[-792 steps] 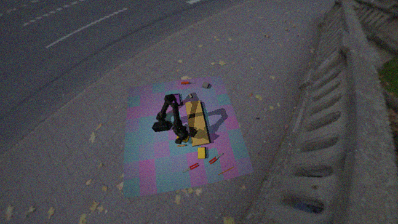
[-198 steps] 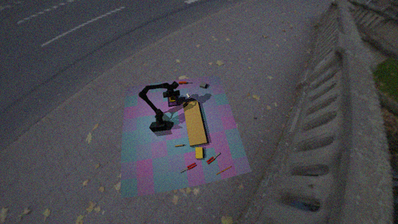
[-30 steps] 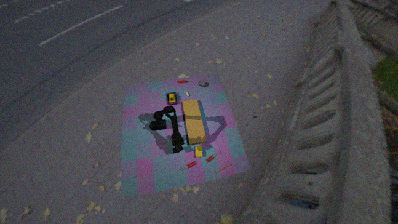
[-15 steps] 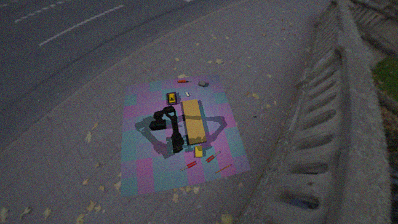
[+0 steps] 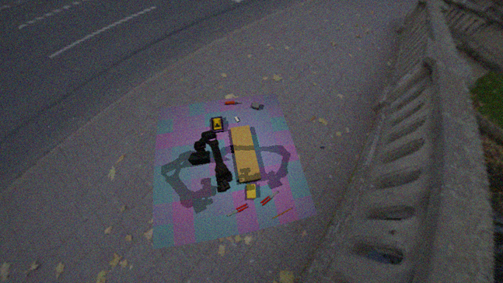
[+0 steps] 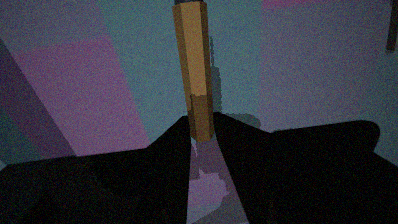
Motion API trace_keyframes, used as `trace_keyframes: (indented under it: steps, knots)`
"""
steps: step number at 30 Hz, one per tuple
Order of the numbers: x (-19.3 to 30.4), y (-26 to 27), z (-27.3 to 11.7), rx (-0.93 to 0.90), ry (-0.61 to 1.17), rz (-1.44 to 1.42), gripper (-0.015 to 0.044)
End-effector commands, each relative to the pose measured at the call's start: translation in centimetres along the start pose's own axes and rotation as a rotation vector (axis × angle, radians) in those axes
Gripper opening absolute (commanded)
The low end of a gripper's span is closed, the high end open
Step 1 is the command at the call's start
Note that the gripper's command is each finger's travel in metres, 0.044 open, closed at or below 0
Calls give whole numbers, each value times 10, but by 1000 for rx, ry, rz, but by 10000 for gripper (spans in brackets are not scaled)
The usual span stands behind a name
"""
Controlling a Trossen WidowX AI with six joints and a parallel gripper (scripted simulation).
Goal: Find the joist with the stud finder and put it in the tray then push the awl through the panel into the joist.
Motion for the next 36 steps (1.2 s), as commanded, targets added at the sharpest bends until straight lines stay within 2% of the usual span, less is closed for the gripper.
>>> trace_keyframes:
  steps: [1, 6, 10, 24, 36]
  knots:
    - [4, 4, -26, 6, 3, -5, 0]
    - [4, 5, -32, 20, 16, -25, 0]
    - [-5, 7, -30, 106, 97, -145, 0]
    - [-51, 23, -31, 477, 540, -667, 0]
    - [-90, 52, -37, 749, 969, -990, 0]
Point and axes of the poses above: the point midway between the two fingers, 35 mm back from their tips, its own z axis out along the fingers, its own y axis across the jaws, x = y × z, the point moved 10 cm from there along -z, back along the fingers, and after that the axes turned 14 degrees about -z, right-handed, at the moved point
